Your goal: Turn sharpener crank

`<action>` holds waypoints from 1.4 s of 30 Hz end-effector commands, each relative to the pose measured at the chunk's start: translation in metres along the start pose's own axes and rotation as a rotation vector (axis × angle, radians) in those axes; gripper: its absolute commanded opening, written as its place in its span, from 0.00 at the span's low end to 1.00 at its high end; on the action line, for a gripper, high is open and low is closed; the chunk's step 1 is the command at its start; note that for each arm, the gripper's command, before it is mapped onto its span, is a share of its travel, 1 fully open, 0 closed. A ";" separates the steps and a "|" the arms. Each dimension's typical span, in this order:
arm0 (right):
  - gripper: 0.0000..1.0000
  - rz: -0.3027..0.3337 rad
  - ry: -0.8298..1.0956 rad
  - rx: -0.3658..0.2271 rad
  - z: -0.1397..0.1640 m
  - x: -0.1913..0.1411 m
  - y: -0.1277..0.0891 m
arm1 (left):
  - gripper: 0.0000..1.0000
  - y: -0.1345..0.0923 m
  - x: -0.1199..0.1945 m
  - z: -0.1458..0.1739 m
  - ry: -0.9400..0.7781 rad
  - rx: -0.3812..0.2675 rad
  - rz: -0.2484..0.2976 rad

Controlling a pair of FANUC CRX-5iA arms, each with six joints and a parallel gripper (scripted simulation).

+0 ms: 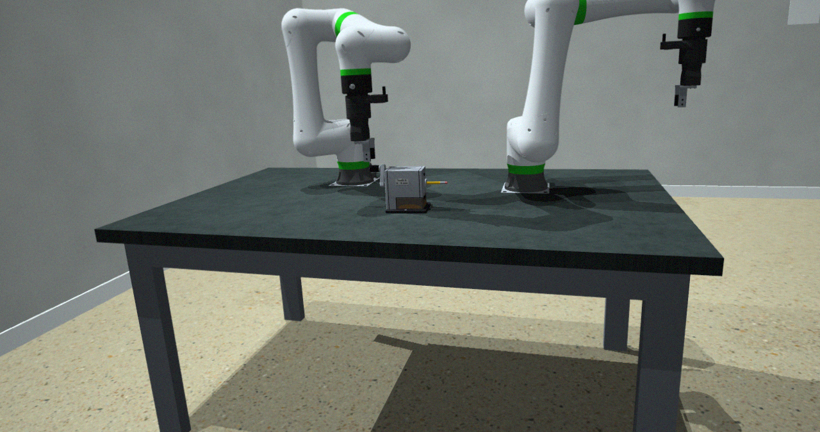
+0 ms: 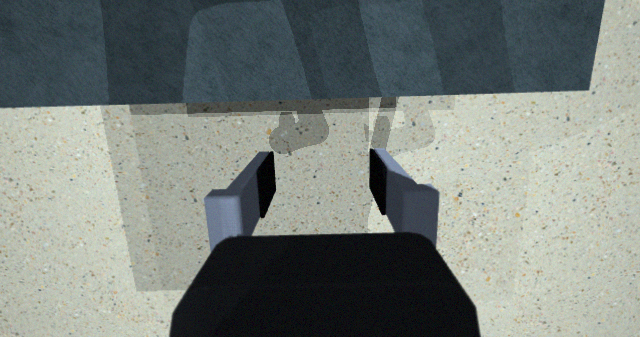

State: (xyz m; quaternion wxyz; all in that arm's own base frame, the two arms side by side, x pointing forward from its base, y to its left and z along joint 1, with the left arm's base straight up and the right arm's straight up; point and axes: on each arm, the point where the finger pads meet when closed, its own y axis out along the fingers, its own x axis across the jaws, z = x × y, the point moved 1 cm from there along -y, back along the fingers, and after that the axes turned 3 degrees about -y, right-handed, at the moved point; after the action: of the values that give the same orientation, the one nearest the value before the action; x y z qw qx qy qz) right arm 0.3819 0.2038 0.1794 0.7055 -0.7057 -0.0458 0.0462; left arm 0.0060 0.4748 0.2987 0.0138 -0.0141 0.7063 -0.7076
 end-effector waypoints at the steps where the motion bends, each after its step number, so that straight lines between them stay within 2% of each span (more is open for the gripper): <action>1: 0.97 -0.003 0.000 0.000 0.000 0.001 0.002 | 1.00 -0.001 0.000 0.000 0.000 -0.002 0.000; 42: 0.97 -0.003 0.000 0.000 0.000 0.001 0.008 | 1.00 -0.001 0.000 0.000 0.000 -0.002 0.000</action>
State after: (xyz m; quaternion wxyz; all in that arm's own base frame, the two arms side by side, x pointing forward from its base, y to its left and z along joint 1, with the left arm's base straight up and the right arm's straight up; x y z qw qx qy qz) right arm 0.3818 0.2039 0.1711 0.7056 -0.7057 -0.0458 0.0462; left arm 0.0060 0.4748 0.2987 0.0138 -0.0141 0.7063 -0.7076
